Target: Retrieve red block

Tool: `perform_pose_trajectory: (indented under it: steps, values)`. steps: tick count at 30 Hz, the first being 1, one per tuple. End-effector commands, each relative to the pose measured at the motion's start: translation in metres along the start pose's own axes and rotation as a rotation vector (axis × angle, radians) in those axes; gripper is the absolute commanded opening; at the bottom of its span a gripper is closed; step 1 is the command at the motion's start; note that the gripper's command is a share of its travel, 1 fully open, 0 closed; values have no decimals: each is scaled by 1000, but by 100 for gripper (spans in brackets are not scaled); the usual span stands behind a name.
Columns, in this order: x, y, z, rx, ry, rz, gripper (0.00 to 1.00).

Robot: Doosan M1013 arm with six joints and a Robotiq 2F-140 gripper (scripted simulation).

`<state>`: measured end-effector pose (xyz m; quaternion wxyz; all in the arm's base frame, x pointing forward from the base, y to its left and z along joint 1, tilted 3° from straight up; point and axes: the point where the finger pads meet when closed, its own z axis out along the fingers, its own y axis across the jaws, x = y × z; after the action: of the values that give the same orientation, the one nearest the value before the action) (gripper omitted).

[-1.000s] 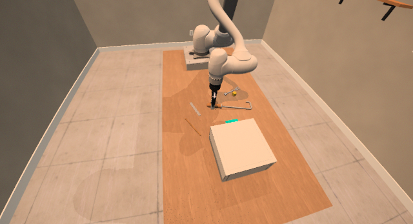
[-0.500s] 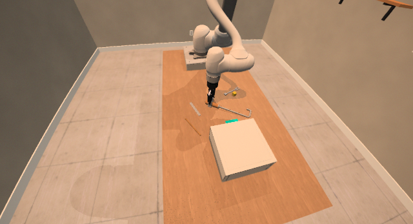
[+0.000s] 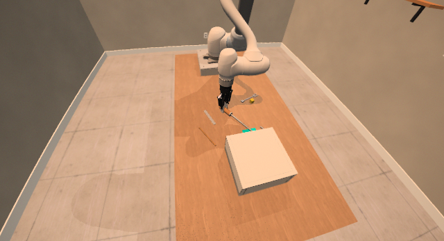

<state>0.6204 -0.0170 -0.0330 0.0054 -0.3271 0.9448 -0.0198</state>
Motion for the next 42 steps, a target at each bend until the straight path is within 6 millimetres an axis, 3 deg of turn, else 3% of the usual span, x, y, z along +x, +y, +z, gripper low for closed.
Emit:
perform_pose_trajectory:
  steps: [1, 20, 42]
  values:
    - [7, 1, 0, 5, 3, 99, 0]
    - [32, 5, 0, 5, 2, 460, 0]
    - [39, 6, 0, 6, 2, 555, 0]
